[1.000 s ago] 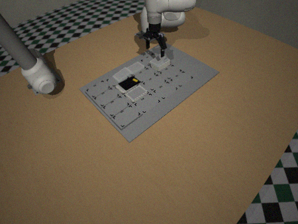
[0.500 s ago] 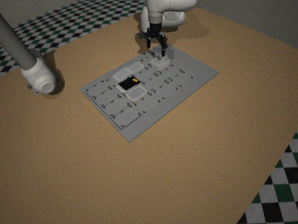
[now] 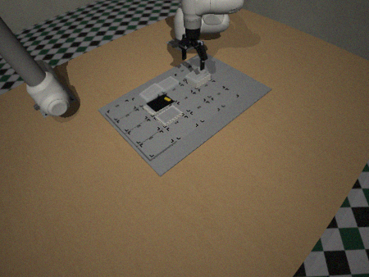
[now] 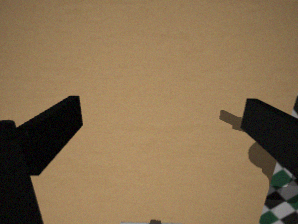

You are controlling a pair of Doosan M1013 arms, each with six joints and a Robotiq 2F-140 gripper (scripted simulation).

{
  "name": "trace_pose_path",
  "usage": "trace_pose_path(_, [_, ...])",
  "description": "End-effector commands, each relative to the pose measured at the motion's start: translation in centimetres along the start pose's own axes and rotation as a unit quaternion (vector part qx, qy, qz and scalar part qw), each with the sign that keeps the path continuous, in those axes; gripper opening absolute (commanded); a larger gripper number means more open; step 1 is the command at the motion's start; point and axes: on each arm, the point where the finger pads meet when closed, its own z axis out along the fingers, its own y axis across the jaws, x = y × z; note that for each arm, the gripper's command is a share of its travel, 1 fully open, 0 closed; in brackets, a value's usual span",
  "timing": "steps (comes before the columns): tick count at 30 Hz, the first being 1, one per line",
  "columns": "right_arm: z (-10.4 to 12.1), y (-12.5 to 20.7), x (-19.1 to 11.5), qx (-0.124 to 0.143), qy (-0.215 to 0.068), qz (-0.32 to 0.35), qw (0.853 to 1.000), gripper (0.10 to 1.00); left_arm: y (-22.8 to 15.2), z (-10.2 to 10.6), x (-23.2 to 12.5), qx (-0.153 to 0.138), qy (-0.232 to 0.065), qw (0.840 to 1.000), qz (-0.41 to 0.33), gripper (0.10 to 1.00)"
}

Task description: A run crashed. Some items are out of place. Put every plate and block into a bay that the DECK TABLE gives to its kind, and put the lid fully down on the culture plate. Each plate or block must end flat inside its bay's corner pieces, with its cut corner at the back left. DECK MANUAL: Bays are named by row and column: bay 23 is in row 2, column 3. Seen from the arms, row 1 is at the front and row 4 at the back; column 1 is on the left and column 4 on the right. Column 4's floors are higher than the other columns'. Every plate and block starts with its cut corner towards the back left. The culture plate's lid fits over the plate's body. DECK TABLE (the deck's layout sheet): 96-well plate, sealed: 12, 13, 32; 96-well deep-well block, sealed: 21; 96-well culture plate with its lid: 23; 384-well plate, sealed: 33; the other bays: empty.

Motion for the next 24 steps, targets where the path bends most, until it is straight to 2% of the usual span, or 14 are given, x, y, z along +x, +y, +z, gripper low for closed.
trace_pose_path(1, [-0.1, 0.0, 0.0, 0.000, 0.001, 0.000, 1.000, 1.000, 0.0, -0.1, 0.0, 0.001, 0.000, 1.000, 0.000, 1.000])
trace_pose_path(17, [-0.1, 0.0, 0.0, 0.000, 0.001, 0.000, 1.000, 1.000, 0.0, -0.1, 0.0, 0.001, 0.000, 1.000, 0.000, 1.000])
trace_pose_path(24, [-0.1, 0.0, 0.0, 0.000, 0.001, 0.000, 1.000, 1.000, -1.6, -0.1, 2.4, 0.001, 0.000, 1.000, 0.000, 1.000])
